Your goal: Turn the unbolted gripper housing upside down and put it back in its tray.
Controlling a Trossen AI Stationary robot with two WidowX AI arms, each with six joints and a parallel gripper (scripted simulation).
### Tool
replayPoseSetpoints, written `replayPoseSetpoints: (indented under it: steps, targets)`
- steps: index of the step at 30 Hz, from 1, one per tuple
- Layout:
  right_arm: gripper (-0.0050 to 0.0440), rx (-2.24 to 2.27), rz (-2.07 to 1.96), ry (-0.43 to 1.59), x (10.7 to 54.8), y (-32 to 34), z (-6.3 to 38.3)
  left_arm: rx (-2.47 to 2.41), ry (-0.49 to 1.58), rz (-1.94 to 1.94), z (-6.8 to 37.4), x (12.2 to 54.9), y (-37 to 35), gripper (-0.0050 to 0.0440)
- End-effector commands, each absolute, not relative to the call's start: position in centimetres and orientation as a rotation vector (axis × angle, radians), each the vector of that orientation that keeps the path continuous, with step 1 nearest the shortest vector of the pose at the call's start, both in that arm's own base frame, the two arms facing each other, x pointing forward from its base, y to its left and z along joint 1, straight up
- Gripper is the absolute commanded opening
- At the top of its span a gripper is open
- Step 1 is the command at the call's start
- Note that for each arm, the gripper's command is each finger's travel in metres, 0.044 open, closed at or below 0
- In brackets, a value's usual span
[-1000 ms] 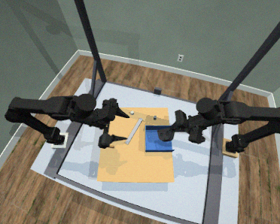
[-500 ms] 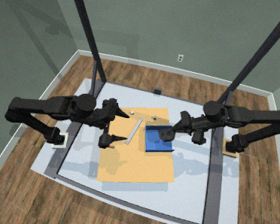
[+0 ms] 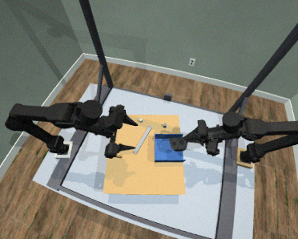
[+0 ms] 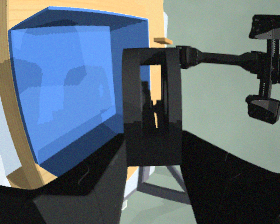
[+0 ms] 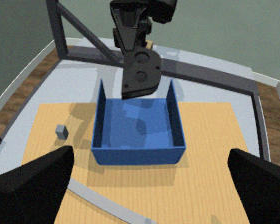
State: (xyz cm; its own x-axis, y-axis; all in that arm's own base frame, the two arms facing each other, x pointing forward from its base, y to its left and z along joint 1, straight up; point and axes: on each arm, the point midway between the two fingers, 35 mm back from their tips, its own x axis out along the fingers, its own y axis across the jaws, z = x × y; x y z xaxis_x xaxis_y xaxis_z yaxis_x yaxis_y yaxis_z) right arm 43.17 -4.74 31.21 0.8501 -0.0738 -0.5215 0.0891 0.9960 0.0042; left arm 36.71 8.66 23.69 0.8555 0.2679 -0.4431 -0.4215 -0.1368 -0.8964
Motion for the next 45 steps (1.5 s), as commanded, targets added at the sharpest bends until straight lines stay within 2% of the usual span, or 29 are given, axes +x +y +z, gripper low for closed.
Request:
replayPoseSetpoints:
  steps: [1, 45]
  targets:
    - [0.0437, 0.022, -0.087, 0.517, 42.8, -4.7, 32.6, -1.598, 0.064, 0.541, 24.0, 36.3, 8.6, 0.0114]
    - [0.0437, 0.022, -0.087, 0.517, 42.8, -4.7, 32.6, -1.565, -0.217, 0.264, 20.5, 35.1, 8.2, 0.0114]
